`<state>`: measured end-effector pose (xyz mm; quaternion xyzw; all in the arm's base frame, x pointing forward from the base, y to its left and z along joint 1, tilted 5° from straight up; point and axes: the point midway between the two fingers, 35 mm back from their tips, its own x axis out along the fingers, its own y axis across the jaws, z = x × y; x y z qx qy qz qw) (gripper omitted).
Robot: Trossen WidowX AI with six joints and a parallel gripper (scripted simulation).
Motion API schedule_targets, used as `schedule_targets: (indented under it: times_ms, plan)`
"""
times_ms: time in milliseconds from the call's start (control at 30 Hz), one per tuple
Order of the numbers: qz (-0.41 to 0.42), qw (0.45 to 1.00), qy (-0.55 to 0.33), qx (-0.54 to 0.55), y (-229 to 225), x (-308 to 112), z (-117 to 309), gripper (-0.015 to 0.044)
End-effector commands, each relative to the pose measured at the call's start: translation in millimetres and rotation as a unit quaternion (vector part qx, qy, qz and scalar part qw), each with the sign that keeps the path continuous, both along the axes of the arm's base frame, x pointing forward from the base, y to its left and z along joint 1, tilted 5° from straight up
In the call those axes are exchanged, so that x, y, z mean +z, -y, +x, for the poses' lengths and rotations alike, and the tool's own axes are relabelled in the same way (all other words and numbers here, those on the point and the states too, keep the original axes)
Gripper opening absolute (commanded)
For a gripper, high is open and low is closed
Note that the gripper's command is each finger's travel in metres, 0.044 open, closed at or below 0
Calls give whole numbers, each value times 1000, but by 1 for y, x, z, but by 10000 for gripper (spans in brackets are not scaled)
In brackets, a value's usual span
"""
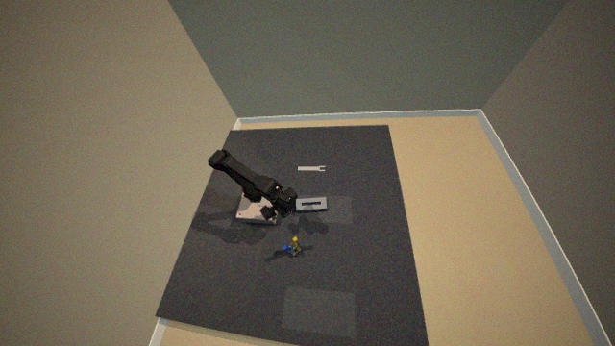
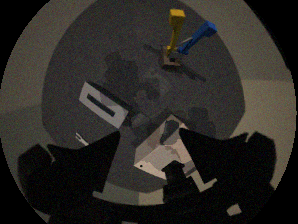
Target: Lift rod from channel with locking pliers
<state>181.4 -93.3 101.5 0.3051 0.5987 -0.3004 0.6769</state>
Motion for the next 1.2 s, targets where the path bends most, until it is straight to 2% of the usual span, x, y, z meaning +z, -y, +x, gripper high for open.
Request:
schedule_targets:
  times_ms: [0, 233, 367, 700, 1167]
  plan:
    - [1, 1000, -2, 2, 20, -1, -15, 440]
    - [-1, 1000, -4, 2, 57, -2, -37, 440]
    - [-1, 1000, -4, 2, 63, -2, -39, 440]
    - [-3, 1000, -2, 1, 107, 4, -3, 440]
    - [-5, 1000, -1, 1, 142, 1, 26, 440]
